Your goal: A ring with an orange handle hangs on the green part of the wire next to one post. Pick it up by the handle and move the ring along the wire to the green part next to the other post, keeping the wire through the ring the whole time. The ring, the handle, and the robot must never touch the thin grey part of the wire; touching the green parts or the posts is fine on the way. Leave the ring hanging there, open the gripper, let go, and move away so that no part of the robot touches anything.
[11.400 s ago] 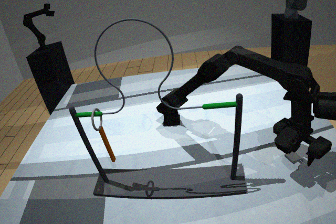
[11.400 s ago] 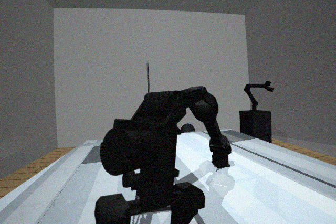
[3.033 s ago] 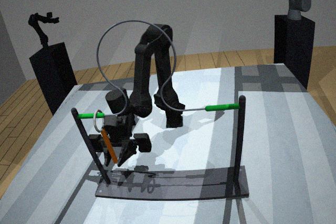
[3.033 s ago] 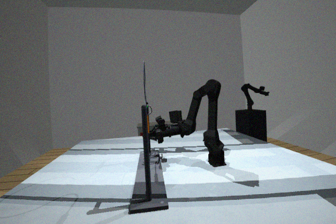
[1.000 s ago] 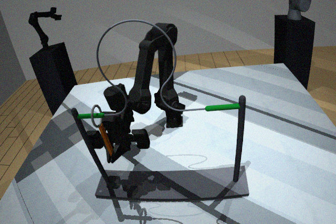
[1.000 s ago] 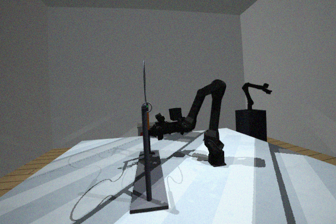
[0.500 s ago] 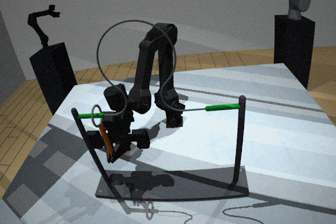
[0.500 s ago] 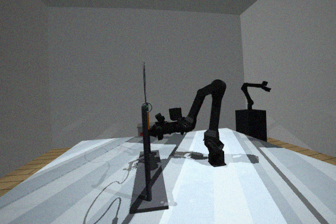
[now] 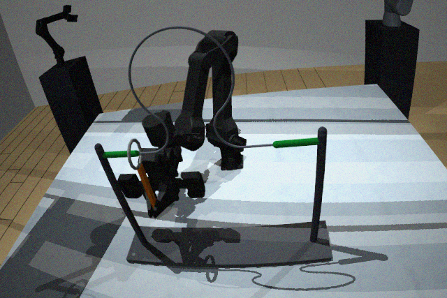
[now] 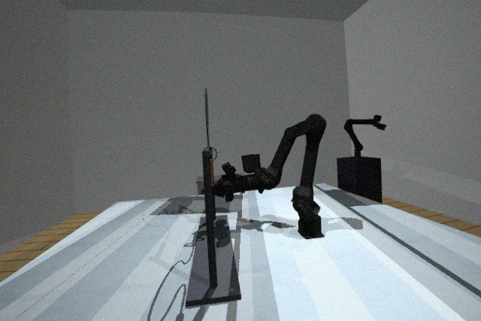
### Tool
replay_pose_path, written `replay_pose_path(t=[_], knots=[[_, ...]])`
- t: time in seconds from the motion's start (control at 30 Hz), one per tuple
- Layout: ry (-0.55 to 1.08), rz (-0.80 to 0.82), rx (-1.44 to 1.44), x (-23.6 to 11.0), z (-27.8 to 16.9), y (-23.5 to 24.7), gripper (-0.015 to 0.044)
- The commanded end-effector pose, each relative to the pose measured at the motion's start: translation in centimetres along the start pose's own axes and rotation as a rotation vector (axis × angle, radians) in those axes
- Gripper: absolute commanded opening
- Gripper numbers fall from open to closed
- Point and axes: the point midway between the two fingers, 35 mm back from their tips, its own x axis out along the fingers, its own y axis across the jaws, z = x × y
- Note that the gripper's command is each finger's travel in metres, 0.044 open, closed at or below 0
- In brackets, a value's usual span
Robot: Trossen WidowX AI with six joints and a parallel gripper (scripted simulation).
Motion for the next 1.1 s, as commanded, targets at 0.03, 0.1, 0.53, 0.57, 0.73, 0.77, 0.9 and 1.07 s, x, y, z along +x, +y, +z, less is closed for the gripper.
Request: replay_pose_path(t=[0.03, 0.1, 0.53, 0.57, 0.73, 0.77, 0.9, 1.07], knots=[[-0.001, -0.001, 0.002, -0.1, 0.1, 0.5, -0.0150], [-0.001, -0.001, 0.003, -0.1, 0.1, 0.8, -0.0150], [0.001, 0.005, 0.027, -0.1, 0.1, 2.4, -0.0150], [0.001, 0.006, 0.030, -0.1, 0.1, 2.5, -0.0150], [0.002, 0.010, 0.059, -0.1, 0.1, 3.4, -0.0150], [0.002, 0.010, 0.064, -0.1, 0.1, 3.5, -0.0150], [0.002, 0.015, 0.099, 0.0, 0.2, 4.3, -0.0150], [0.001, 0.022, 0.163, 0.0, 0.3, 5.6, -0.0150]])
